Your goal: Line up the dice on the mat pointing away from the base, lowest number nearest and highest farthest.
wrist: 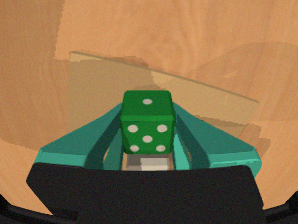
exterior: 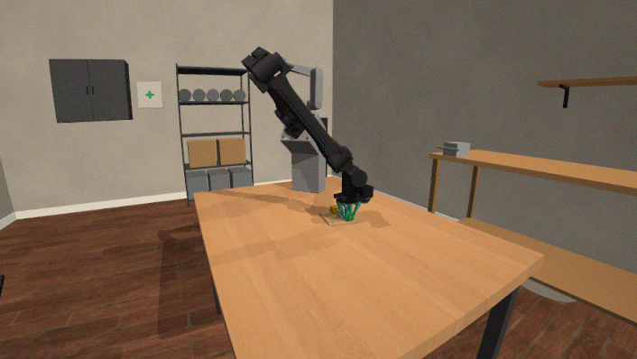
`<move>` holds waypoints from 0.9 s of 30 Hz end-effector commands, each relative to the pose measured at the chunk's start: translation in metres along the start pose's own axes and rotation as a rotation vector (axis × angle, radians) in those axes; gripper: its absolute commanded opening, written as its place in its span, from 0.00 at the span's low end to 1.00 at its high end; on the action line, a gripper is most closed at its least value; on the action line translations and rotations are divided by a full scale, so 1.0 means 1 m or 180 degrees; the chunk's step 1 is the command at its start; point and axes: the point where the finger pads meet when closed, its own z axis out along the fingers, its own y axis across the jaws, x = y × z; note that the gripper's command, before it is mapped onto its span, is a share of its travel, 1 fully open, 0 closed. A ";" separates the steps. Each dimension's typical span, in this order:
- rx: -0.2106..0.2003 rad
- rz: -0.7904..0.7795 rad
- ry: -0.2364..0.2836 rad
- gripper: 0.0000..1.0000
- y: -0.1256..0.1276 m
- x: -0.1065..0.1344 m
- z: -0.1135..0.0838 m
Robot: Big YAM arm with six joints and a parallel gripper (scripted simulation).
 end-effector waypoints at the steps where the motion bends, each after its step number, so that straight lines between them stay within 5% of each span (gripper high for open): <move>1: 0.0006 0.0000 -0.0017 0.26 -0.001 -0.002 0.003; 15: 0.0006 0.0000 -0.0017 0.26 -0.001 -0.002 0.003; 27: 0.0006 0.0000 -0.0017 0.41 -0.001 -0.002 0.003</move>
